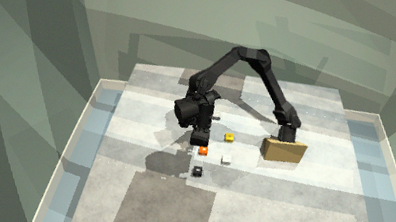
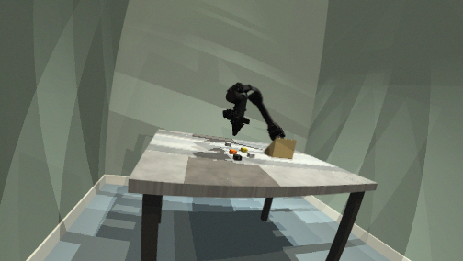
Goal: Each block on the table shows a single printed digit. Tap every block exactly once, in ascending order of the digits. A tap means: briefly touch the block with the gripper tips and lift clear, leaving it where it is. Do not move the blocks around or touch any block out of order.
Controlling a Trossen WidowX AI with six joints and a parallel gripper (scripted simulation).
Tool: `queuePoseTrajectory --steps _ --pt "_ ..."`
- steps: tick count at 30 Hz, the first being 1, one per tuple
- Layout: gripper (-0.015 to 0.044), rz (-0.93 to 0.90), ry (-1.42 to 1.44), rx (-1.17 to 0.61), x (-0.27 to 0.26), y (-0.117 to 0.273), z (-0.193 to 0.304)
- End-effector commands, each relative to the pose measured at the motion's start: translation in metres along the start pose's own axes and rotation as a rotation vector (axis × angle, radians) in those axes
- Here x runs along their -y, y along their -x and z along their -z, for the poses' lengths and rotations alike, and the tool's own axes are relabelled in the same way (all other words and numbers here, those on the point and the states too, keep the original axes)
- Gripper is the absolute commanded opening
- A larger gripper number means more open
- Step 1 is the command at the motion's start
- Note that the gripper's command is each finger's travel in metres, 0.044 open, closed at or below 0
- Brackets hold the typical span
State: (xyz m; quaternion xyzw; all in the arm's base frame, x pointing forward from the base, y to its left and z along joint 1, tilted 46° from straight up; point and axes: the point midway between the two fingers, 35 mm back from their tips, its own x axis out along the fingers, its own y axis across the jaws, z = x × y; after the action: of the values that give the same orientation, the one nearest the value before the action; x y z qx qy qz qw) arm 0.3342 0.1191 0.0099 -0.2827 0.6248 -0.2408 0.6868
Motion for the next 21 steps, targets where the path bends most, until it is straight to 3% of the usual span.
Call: queuePoseTrajectory --steps 1,21 --pt "0.0020 0.024 0.014 -0.033 0.006 -0.049 0.008" --pt "0.0020 0.025 0.014 -0.033 0.006 -0.074 0.009"
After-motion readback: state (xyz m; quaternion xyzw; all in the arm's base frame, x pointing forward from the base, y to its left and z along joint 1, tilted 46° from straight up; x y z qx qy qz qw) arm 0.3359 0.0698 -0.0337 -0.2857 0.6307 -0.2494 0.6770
